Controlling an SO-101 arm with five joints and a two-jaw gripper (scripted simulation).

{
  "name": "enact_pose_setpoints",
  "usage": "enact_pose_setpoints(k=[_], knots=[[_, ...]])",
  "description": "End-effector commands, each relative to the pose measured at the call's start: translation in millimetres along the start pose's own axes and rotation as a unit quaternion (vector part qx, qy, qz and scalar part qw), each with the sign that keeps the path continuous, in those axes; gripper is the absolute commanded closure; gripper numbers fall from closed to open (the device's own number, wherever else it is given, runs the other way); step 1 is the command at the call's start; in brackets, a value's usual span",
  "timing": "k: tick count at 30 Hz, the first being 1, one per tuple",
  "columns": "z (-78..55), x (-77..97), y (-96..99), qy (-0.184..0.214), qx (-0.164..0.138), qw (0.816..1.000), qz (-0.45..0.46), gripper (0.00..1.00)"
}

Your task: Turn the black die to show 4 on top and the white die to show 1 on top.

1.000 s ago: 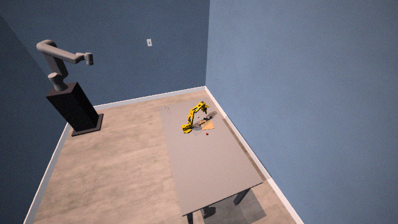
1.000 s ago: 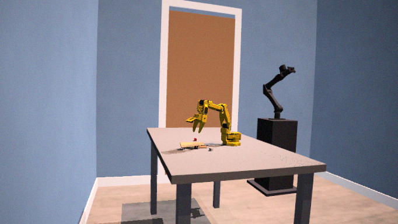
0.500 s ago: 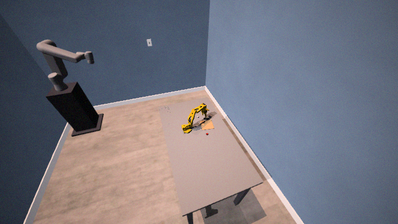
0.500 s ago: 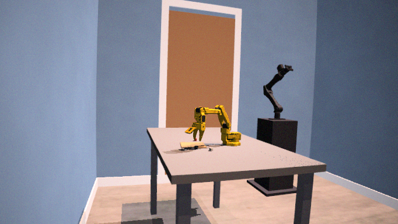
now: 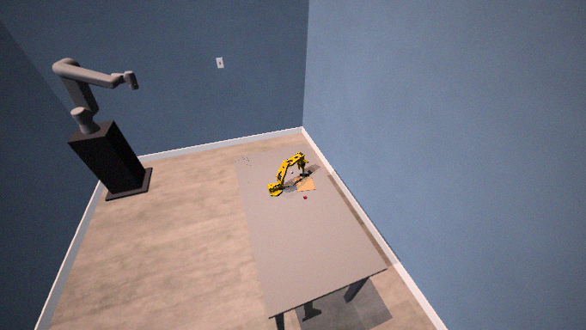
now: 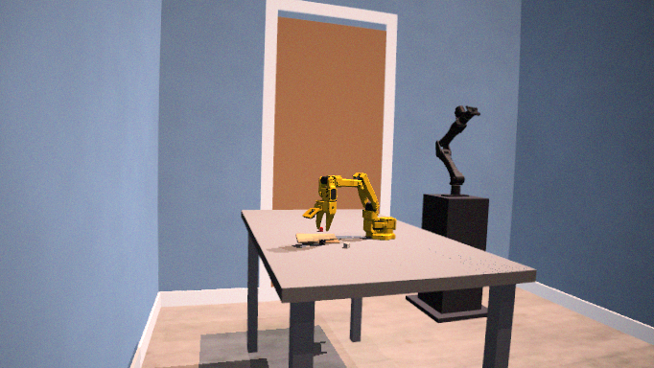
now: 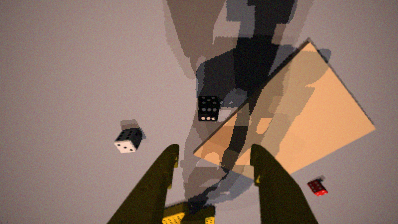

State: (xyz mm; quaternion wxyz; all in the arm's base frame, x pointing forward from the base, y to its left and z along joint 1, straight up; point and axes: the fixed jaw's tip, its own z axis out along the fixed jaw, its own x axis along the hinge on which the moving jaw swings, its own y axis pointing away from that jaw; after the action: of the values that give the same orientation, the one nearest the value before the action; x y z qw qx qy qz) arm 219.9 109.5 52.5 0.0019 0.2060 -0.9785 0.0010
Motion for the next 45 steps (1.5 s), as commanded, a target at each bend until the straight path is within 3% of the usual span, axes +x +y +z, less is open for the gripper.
enact_pose_setpoints(k=[1, 17, 32, 45], knots=[[-9.6, -4.8, -2.1, -0.023, -0.001, 1.000, 0.001, 0.75], [-0.2, -6.4, -2.1, -0.023, -0.001, 1.000, 0.001, 0.75], [26.0, -7.8, -2.1, -0.023, -0.001, 1.000, 0.001, 0.75], [35.2, -7.2, -2.1, -0.023, -0.001, 1.000, 0.001, 0.75]])
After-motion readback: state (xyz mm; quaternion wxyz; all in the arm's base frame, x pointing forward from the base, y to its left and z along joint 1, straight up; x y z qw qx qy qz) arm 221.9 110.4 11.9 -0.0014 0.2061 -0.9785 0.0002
